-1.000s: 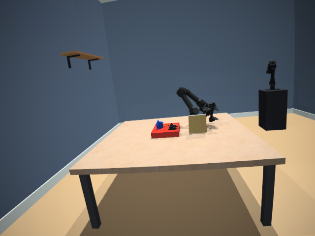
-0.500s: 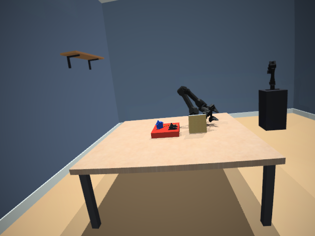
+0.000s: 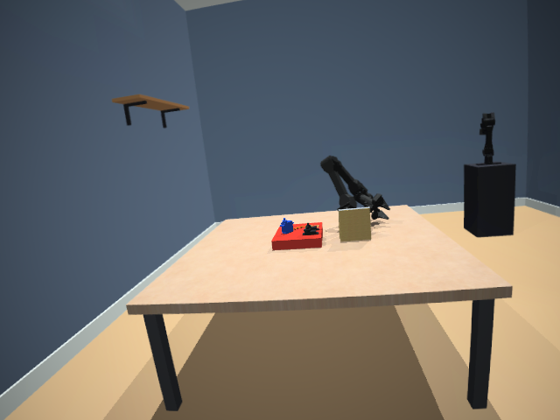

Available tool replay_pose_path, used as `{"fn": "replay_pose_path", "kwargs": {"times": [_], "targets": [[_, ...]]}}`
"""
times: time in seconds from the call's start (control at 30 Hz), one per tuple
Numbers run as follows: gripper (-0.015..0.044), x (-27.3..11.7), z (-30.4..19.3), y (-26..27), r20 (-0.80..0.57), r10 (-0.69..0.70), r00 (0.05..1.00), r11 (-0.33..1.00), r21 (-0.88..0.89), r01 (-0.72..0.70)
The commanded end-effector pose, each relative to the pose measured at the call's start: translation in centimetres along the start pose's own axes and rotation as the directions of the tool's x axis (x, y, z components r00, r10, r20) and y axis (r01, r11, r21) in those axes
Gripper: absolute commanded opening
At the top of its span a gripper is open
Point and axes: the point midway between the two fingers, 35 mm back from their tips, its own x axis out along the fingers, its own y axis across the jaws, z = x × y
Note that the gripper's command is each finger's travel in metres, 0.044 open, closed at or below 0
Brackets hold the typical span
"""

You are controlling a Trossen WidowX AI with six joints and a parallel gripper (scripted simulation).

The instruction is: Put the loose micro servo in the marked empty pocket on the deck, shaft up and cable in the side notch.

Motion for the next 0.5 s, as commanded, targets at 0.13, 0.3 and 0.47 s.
{"fn": "replay_pose_path", "kwargs": {"times": [0.13,0.3,0.47], "targets": [[0.0440,-2.0,-0.7,-3.0,-0.023,-0.121,0.992,0.990,0.073,0.122],[0.0440,-4.4,-0.9,-5.9,-0.030,-0.245,0.969,0.963,0.106,0.247],[0.0440,-7.8,-0.9,-9.1,-0.021,-0.398,0.917,0.907,0.140,0.397]]}}
